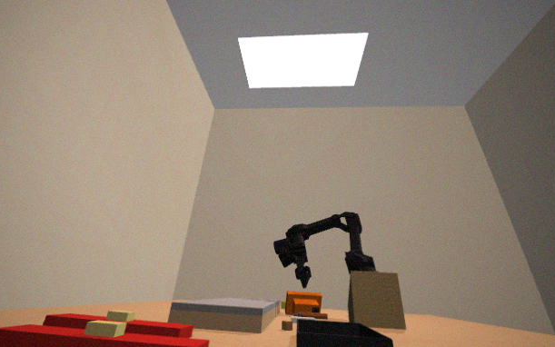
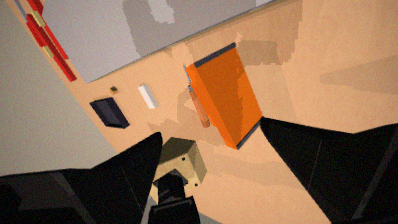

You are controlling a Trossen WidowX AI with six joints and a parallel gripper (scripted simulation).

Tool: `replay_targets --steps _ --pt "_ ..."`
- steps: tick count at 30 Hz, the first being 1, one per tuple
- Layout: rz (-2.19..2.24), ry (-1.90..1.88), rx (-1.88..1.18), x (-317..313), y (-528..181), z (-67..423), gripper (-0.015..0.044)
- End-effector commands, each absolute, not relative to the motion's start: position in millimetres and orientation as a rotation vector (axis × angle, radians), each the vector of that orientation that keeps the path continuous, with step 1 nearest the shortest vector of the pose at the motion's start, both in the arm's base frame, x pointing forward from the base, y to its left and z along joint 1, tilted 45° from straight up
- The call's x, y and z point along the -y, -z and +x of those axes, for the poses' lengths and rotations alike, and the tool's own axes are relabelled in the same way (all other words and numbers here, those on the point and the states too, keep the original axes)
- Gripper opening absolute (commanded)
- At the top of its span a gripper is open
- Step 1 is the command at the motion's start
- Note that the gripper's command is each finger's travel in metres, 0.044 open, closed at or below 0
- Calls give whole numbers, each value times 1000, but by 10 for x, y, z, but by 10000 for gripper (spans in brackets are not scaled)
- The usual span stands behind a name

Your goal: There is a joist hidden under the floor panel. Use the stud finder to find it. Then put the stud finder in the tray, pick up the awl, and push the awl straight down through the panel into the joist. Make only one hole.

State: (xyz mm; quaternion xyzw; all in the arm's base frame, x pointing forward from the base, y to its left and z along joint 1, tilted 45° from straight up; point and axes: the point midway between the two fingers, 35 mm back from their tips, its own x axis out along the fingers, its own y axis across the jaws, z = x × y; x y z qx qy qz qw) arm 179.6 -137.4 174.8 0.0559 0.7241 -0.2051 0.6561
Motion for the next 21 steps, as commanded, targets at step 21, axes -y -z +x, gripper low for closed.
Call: replay_targets --steps 21 --pt "434 1578 -668 1131 -1073 1688 440"
